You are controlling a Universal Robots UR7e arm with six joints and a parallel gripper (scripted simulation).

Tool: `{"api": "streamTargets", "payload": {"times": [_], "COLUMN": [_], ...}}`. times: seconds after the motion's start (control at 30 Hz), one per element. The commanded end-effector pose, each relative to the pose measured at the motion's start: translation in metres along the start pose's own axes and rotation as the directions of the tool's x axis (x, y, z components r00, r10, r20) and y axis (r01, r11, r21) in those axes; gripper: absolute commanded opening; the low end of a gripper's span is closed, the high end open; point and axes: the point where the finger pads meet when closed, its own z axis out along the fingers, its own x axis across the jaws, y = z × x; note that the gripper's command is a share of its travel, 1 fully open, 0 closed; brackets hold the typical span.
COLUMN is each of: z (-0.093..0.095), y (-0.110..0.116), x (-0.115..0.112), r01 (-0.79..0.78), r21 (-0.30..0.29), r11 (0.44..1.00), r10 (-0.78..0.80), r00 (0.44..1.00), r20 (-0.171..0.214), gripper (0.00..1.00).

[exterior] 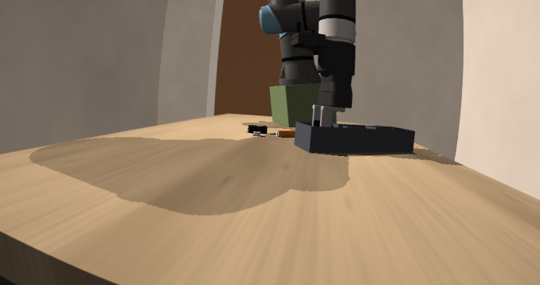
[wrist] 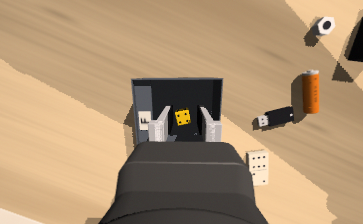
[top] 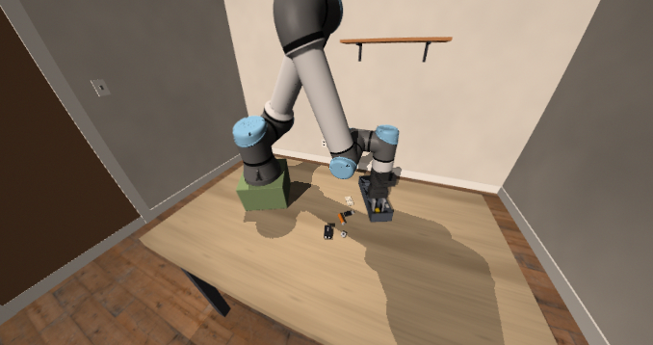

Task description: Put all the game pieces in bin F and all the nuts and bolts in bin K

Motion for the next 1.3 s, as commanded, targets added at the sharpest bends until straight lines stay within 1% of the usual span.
{"api": "streamTargets", "payload": {"times": [0.0, 0.2, 0.93, 1.03, 1.2, 1.27], "z": [0.000, 0.000, -0.027, -0.028, -0.052, -0.052], "y": [0.000, 0.000, 0.000, 0.000, 0.000, 0.000], "x": [0.000, 0.000, 0.000, 0.000, 0.000, 0.000], "r01": [0.000, 0.000, 0.000, 0.000, 0.000, 0.000], "r21": [0.001, 0.001, 0.001, 0.001, 0.001, 0.001], "r11": [1.000, 1.000, 1.000, 1.000, 1.000, 1.000], "r10": [0.000, 0.000, 0.000, 0.000, 0.000, 0.000], "r00": [1.000, 1.000, 1.000, 1.000, 1.000, 1.000], "r20": [0.001, 0.001, 0.001, 0.001, 0.001, 0.001], "gripper": [0.64, 0.64, 0.64, 0.64, 0.64, 0.64]}}
